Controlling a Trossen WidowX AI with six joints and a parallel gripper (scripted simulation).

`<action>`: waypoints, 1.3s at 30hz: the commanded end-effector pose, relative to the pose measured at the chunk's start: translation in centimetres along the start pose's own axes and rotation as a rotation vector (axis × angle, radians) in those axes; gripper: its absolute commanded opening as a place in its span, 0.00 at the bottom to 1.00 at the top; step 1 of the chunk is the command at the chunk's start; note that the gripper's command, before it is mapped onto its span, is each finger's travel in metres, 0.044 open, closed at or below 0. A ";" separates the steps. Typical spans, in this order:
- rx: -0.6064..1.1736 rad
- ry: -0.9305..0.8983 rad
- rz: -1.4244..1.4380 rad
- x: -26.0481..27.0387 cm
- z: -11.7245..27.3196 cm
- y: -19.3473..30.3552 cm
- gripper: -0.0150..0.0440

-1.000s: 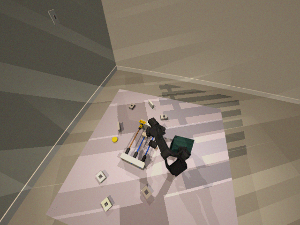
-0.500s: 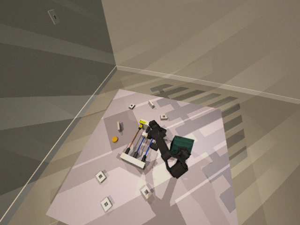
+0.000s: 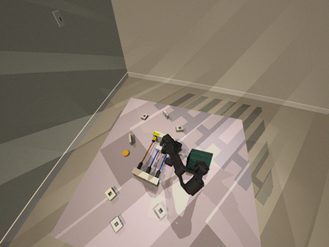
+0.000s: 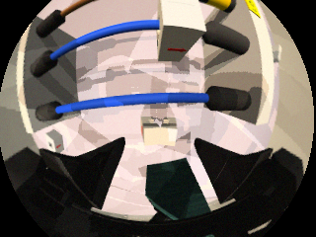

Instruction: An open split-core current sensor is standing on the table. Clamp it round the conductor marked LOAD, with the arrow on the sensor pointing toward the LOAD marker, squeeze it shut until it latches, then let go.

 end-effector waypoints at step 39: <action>0.001 0.000 -0.001 0.0 -1.2 -0.1 0.31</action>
Point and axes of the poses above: the point midway between the two fingers, 35 mm back from their tips, its own z axis back along the fingers, its own x axis across the jaws, y = z × x, the point moved 6 cm from there along z, back along the fingers, and after that the axes turned 10 degrees about -z, right-handed, at the moved point
